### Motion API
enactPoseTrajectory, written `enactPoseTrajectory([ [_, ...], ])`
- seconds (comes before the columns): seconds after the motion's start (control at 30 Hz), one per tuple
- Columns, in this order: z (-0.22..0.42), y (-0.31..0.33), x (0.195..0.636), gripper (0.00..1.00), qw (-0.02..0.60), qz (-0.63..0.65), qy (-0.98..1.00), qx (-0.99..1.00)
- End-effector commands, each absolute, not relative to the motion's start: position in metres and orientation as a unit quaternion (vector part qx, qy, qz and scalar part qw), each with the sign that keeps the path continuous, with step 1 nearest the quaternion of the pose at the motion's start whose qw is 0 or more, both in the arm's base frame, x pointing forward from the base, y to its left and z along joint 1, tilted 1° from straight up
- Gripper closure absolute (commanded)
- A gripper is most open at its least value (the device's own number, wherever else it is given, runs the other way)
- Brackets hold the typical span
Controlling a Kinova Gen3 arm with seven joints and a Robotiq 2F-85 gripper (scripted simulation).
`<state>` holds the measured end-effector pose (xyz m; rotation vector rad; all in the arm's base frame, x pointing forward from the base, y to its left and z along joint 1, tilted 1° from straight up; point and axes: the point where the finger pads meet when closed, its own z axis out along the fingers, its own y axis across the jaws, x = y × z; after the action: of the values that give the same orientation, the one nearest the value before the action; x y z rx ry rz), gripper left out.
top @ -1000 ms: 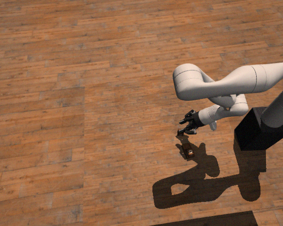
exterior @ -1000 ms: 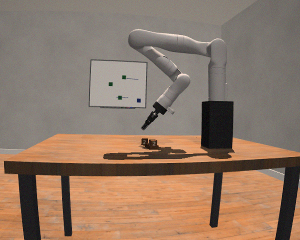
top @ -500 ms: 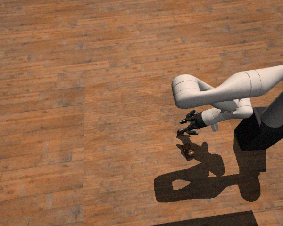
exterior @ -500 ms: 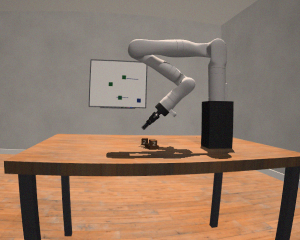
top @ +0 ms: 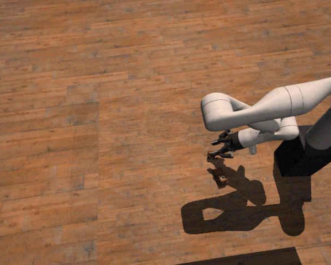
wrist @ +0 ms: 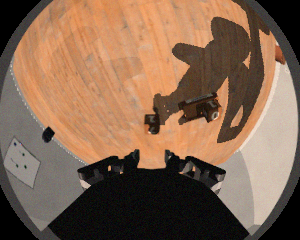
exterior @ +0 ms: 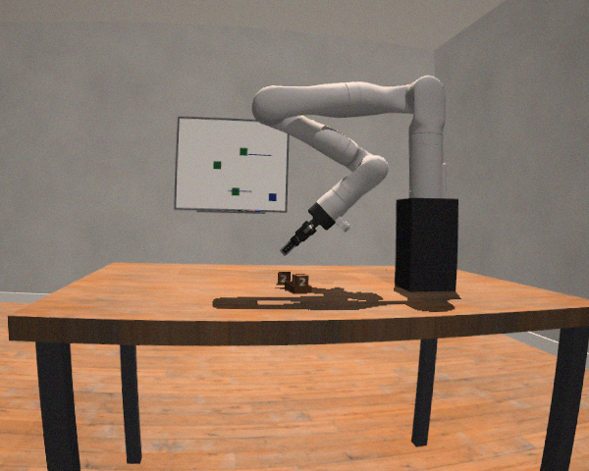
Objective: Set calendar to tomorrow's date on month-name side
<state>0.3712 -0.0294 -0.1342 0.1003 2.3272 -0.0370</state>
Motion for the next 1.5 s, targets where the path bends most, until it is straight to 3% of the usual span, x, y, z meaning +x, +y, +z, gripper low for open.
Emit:
enactPoseTrajectory([
  [0.0, -0.135, -0.030, 0.370, 0.52, 0.394, -0.015, 0.918, 0.039],
  [1.47, -0.159, -0.030, 0.370, 0.52, 0.394, -0.015, 0.918, 0.039],
])
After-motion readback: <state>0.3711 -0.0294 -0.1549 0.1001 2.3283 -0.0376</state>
